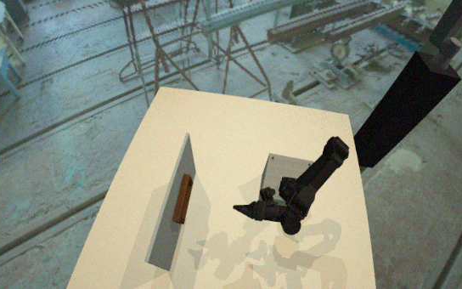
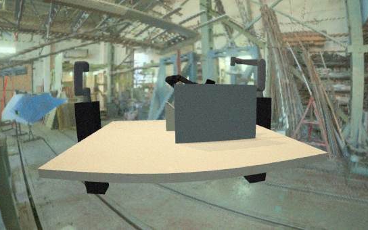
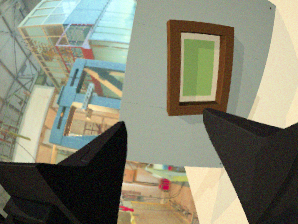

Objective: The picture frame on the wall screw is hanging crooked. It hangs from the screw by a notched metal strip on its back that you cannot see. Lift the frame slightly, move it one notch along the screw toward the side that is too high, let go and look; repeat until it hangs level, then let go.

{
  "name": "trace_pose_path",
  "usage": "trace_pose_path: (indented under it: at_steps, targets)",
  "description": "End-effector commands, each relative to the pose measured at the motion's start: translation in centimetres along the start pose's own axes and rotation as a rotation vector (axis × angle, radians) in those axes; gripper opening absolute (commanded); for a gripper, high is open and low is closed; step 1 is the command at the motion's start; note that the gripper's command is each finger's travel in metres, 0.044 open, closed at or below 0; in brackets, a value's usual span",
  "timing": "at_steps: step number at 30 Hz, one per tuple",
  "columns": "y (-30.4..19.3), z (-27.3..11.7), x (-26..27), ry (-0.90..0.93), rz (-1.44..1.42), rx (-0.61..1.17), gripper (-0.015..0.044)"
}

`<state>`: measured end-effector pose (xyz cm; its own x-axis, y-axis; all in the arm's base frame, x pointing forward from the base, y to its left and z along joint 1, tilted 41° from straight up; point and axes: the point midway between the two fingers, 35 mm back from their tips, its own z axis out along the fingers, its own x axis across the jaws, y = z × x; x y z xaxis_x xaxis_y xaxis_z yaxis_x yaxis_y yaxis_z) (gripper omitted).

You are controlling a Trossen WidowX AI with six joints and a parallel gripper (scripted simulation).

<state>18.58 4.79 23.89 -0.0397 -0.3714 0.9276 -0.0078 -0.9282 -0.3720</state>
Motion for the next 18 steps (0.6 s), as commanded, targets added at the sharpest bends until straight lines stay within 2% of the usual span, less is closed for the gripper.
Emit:
trace_pose_path:
  at_steps: [1,5,18]
  targets:
    - [0.1,0.0,0.0,0.001,-0.003,-0.004,0.0260]
    - [-0.5,0.8,-0.4,0.002,0.014,0.000,0.0260]
    - [-0.3,7.5,-4.0,0.006,0.129,-0.002,0.0260]
